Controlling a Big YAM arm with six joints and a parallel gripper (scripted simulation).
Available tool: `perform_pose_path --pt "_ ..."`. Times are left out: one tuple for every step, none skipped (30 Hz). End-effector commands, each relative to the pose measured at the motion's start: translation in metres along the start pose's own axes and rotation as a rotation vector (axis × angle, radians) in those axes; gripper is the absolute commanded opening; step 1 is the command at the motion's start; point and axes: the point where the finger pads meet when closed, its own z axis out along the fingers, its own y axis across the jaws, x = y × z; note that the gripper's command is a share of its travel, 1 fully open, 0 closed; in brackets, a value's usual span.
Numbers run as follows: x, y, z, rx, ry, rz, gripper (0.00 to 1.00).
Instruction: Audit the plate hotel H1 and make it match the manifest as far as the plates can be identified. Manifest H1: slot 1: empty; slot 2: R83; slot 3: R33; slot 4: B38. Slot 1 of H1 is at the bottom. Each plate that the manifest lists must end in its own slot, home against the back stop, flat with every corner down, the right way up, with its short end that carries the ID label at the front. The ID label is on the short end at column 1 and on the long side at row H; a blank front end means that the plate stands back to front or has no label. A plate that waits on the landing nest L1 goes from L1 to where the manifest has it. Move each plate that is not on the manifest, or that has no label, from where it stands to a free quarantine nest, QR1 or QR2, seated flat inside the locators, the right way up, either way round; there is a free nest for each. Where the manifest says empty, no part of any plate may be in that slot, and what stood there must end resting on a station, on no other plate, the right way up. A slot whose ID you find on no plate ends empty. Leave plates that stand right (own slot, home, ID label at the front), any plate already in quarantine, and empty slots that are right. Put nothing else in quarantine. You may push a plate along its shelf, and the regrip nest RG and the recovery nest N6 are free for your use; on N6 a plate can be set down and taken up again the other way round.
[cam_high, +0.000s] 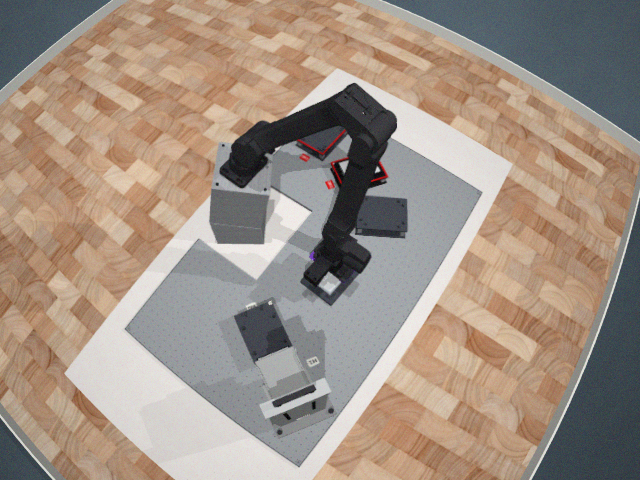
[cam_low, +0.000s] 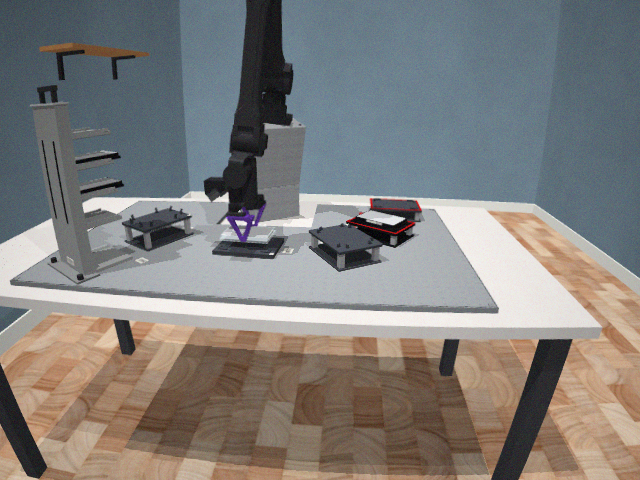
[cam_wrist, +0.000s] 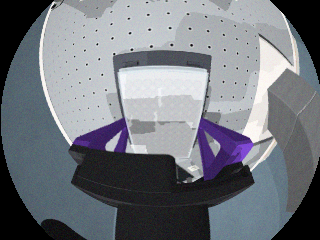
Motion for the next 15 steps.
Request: perform_pose_path --pt "0.004 0.01 -0.004 -0.032 -0.001 -0.001 0.86" --pt "0.003 0.006 0.0 -0.021 -0.002 0.0 0.86" --pt "0.002 0.003 0.004 -0.012 -0.002 0.002 0.86" --pt "0.002 0.004 0.004 -0.013 -0.003 0.003 0.86" --pt "0.001 0.004 0.005 -0.013 -0.003 0.004 0.86" --pt "0.001 0.003 0.006 -0.012 -0.003 0.004 0.86" --pt "0.001 0.003 0.006 -0.011 -0.003 0.003 0.86" --pt "0.002 0.004 0.006 -0.014 -0.002 0.002 0.86" --pt "0.003 0.007 0.005 -0.022 -0.001 0.0 0.86" --pt "0.003 0.008 0.006 -0.024 -0.001 0.0 0.86" --pt "0.002 0.006 0.008 -0.019 -0.002 0.001 0.86" --pt "0.002 0.004 0.01 -0.013 -0.003 0.003 0.86" --pt "0.001 0.004 0.01 -0.013 -0.003 0.004 0.86" --pt "0.001 0.004 0.011 -0.013 -0.003 0.003 0.86" --pt "0.001 0.004 0.011 -0.013 -0.003 0.003 0.86"
